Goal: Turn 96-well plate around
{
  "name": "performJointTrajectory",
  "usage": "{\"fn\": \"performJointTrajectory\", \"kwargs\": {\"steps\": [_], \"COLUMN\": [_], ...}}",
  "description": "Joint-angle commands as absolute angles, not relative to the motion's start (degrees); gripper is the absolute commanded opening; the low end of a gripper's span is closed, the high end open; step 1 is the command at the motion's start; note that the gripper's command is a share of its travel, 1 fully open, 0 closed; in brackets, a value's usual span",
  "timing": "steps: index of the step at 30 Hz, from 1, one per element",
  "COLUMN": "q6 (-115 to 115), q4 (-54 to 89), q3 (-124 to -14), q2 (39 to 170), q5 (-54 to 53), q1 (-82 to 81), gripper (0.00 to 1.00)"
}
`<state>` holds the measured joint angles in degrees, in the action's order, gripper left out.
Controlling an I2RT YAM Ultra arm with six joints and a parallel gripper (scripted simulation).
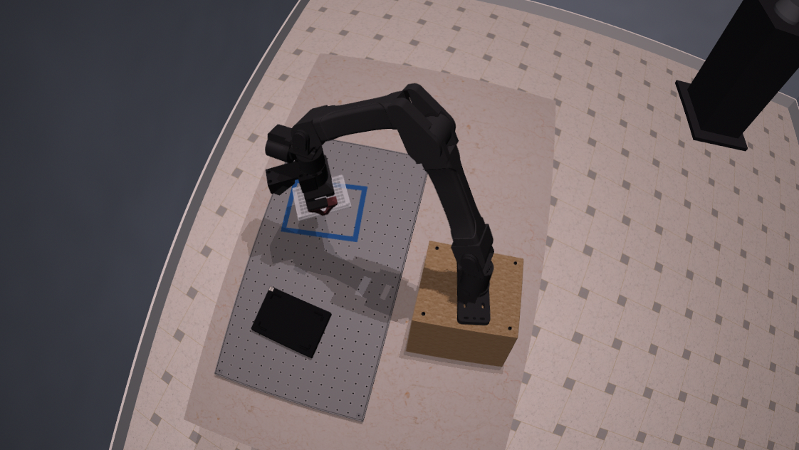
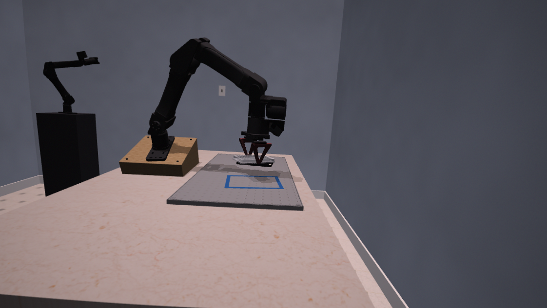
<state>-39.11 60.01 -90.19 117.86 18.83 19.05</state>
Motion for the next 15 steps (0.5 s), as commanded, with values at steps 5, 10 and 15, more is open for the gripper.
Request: {"fn": "performJointTrajectory", "kwargs": {"steps": [5, 10, 15], "q6": [-42.6, -42.6, -42.6], "q4": [60.7, 60.6, 60.5], "q3": [-93.3, -93.1, -93.1], "q2": [115.8, 115.7, 115.7], "q5": [18.2, 18.1, 18.2], "q1": [20.6, 19.4, 19.4], "gripper": [0.0, 0.0, 0.0]}}
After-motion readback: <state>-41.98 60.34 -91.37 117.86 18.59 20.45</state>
